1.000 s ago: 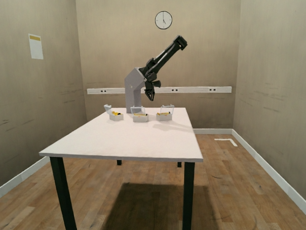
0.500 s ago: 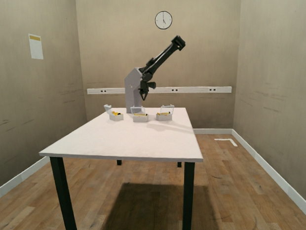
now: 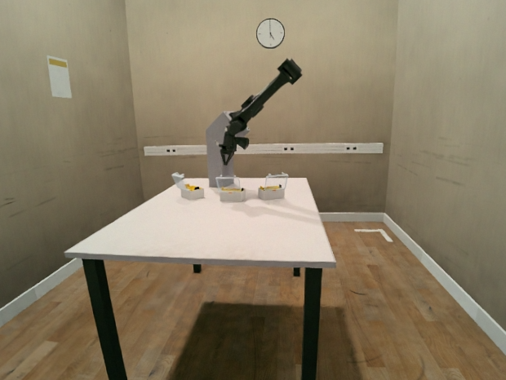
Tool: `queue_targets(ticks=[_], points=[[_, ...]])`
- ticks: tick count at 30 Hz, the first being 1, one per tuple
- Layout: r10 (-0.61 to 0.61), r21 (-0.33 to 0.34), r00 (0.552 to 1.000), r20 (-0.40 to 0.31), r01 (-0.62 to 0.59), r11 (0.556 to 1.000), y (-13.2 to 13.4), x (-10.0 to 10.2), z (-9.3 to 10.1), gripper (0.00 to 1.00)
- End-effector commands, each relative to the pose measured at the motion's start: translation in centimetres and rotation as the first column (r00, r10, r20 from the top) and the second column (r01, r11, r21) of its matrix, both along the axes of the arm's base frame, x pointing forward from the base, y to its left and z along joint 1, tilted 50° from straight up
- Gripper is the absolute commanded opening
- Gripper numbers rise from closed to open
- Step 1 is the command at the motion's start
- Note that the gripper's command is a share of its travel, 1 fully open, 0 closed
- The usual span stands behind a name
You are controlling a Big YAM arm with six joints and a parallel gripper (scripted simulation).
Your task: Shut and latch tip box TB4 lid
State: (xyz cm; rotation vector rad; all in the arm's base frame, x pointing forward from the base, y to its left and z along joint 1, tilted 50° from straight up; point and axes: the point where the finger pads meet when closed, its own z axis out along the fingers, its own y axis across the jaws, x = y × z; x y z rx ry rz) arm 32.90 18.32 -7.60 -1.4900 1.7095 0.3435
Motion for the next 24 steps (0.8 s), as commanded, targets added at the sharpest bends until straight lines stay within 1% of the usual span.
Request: queue_targets(ticks=[1,2,3,4,5,6,7,9,10,11,12,14,15,17,18,19,20,22,24], points=[[0.007,-0.016,1.0,0.027,-0.007,1.0,-1.1,0.5,-0.8,0.0],[-0.001,-0.057,1.0,-0.005,0.001,0.998,-1.6,0.1,-1.5,0.0],[-0.006,-0.082,1.0,0.013,0.007,0.997,-1.9,0.7,-0.8,0.0],[-0.007,-0.092,1.0,0.009,0.008,0.996,-2.2,0.6,-1.2,0.0],[-0.005,-0.095,1.0,-0.019,0.003,0.996,-2.6,-0.1,-2.5,0.0],[-0.003,-0.092,1.0,-0.019,0.002,0.996,-3.0,-0.2,-2.8,0.0],[-0.004,-0.088,1.0,0.002,0.004,0.996,-3.3,0.1,-2.9,0.0],[-0.004,-0.088,1.0,0.002,0.004,0.996,-4.0,0.0,-3.6,0.0],[-0.01,-0.128,0.999,-0.032,0.006,0.992,-4.5,-0.4,-4.2,0.0],[-0.012,-0.158,0.999,-0.045,0.005,0.987,-4.8,-0.6,-4.6,0.0],[-0.013,-0.165,0.999,-0.048,0.005,0.986,-5.2,-0.7,-4.9,0.0],[-0.01,-0.159,0.999,-0.047,0.002,0.987,-5.8,-0.9,-5.5,0.0],[-0.013,-0.194,0.998,-0.064,0.001,0.981,-6.2,-1.1,-5.9,0.0],[-0.013,-0.194,0.998,-0.064,0.001,0.981,-6.2,-1.1,-5.9,0.0],[0.016,-0.219,0.999,-0.052,-0.027,0.975,-5.5,-0.9,-5.3,0.0],[-0.014,-0.225,0.998,-0.055,0.001,0.974,-6.8,-0.7,-5.6,0.0],[-0.011,-0.223,0.996,-0.084,-0.008,0.975,-7.2,-1.6,-6.8,0.0],[-0.011,-0.22,0.998,-0.062,-0.003,0.975,-7.8,-1.5,-7.2,0.0],[-0.011,-0.221,0.998,-0.068,-0.004,0.975,-8.3,-2.1,-7.7,0.0]])
